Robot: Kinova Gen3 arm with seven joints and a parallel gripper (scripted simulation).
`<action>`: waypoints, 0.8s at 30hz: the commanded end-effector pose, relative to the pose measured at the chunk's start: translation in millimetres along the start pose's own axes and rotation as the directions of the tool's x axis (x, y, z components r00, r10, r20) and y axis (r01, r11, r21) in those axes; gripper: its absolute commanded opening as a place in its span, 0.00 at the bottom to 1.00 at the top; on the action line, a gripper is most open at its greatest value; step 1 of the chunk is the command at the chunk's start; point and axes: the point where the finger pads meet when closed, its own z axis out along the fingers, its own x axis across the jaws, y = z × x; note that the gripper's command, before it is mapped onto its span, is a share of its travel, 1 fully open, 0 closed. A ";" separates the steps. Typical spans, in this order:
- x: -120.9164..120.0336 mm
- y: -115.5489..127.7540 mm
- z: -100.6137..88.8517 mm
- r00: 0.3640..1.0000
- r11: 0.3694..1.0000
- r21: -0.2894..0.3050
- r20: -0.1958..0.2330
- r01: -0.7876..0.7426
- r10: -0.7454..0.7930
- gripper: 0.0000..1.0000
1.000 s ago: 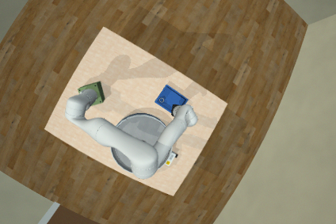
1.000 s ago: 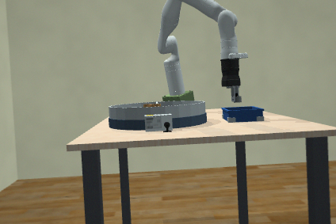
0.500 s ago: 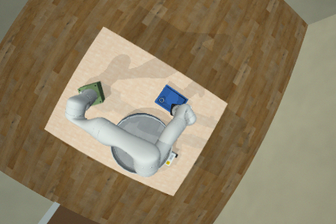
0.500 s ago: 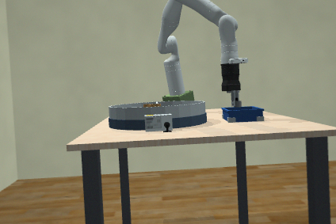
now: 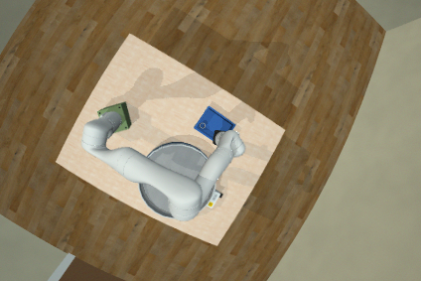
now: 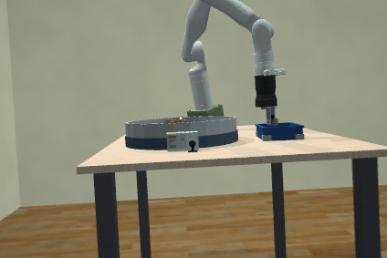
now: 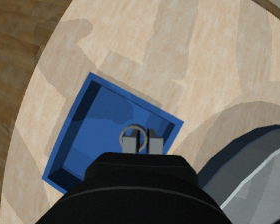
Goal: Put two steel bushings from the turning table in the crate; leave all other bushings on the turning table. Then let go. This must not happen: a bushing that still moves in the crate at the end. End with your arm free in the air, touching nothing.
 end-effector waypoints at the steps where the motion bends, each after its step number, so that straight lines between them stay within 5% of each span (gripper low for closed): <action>1: -0.1 -0.8 0.6 1.000 1.000 0.002 0.000 0.000 0.000 0.00; 24: -0.2 -0.7 16.0 1.000 1.000 0.002 0.000 0.000 0.000 0.00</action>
